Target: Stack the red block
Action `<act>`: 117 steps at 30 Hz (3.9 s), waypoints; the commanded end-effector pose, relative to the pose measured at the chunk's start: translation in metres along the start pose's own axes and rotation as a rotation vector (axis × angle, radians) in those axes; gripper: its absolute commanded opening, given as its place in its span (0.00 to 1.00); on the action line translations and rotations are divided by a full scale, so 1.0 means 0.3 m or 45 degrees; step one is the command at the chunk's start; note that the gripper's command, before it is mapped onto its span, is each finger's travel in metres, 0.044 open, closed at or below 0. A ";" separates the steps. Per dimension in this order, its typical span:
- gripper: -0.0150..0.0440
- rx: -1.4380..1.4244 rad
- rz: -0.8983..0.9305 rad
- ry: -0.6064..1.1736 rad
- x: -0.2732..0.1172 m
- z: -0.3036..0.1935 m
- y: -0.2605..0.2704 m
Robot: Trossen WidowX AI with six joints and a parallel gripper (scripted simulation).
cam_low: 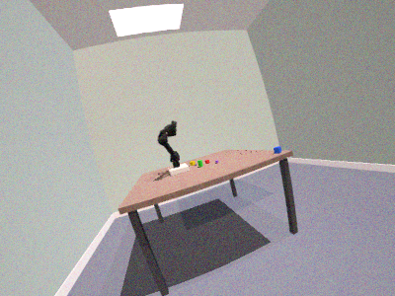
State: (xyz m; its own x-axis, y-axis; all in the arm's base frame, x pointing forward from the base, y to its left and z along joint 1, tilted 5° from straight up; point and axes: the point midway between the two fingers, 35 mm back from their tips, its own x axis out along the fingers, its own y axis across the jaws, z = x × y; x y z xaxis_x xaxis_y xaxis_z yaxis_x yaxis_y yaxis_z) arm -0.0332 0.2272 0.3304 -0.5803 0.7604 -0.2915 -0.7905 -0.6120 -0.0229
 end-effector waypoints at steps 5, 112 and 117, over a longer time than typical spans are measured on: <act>1.00 0.141 -0.174 0.104 -0.011 -0.063 -0.132; 0.91 1.947 -1.587 1.196 -0.954 -1.416 -0.470; 0.69 1.947 -1.587 1.196 -0.954 -1.416 -0.470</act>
State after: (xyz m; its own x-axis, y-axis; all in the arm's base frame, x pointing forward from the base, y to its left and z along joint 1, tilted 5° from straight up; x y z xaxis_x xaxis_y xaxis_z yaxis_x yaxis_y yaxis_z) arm 0.3275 0.0043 0.0107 0.0707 -0.0648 -0.9954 -0.3535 0.9315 -0.0858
